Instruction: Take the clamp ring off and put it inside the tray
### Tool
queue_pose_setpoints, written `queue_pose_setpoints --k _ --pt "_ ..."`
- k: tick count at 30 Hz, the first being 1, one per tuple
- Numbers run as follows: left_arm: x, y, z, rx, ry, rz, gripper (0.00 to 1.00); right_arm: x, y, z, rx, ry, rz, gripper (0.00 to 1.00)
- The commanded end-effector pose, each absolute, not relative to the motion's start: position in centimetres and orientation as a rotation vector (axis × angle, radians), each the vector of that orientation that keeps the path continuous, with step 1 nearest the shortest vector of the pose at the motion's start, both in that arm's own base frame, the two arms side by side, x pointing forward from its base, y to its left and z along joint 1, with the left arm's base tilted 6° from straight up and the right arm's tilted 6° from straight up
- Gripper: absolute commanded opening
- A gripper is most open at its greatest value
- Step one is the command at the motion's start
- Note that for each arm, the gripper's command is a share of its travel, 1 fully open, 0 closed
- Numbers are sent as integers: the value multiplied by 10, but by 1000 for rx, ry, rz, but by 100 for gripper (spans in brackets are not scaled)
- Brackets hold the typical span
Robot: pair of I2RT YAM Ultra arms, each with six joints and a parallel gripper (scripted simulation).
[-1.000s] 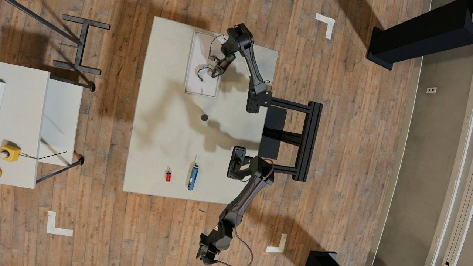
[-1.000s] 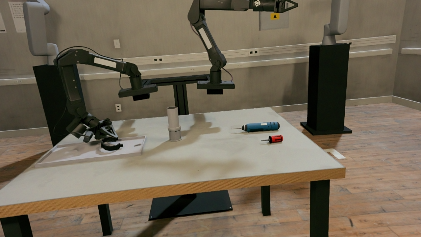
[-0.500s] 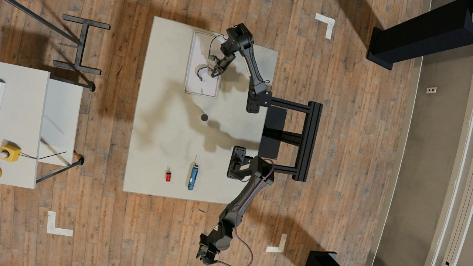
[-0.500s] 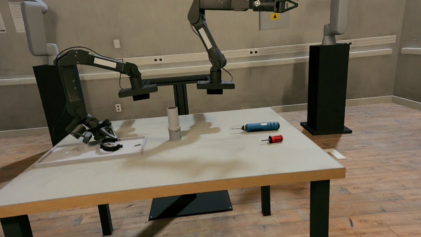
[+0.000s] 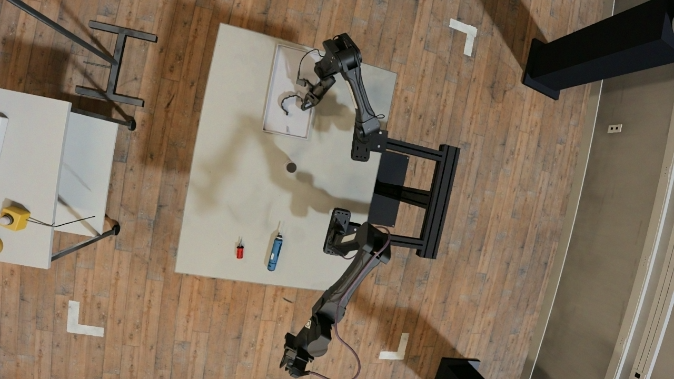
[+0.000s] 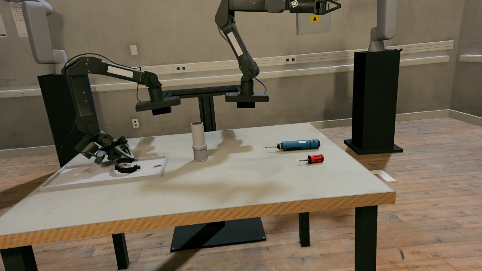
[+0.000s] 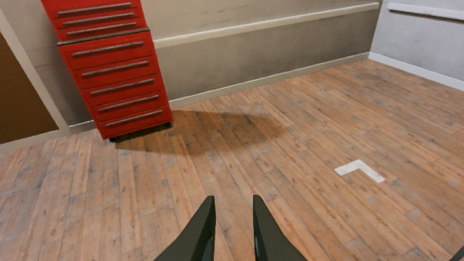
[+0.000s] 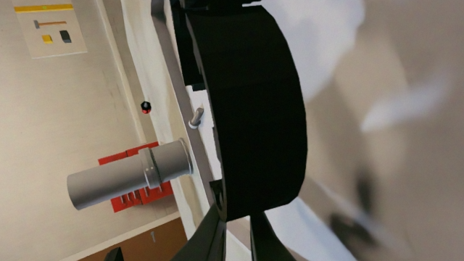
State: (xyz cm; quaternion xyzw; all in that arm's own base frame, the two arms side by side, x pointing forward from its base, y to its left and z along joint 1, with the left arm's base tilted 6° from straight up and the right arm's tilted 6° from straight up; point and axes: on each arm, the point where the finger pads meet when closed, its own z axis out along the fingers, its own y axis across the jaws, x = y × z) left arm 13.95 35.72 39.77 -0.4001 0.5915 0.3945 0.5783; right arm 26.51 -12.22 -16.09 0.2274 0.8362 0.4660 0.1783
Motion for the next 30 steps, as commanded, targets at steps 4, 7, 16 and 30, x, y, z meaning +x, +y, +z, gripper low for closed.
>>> queue_pose_setpoints --k 4,7,16,30 --pt "134 351 426 -918 1320 946 20 269 -123 -158 627 2358 1315 6" --pt "134 351 426 -918 1320 946 20 269 -123 -158 627 2358 1315 6" --pt "134 351 426 -918 1320 946 20 271 -120 -159 610 2355 1320 6" --pt "134 351 426 -918 1320 946 20 269 -117 -160 618 2354 1331 6"
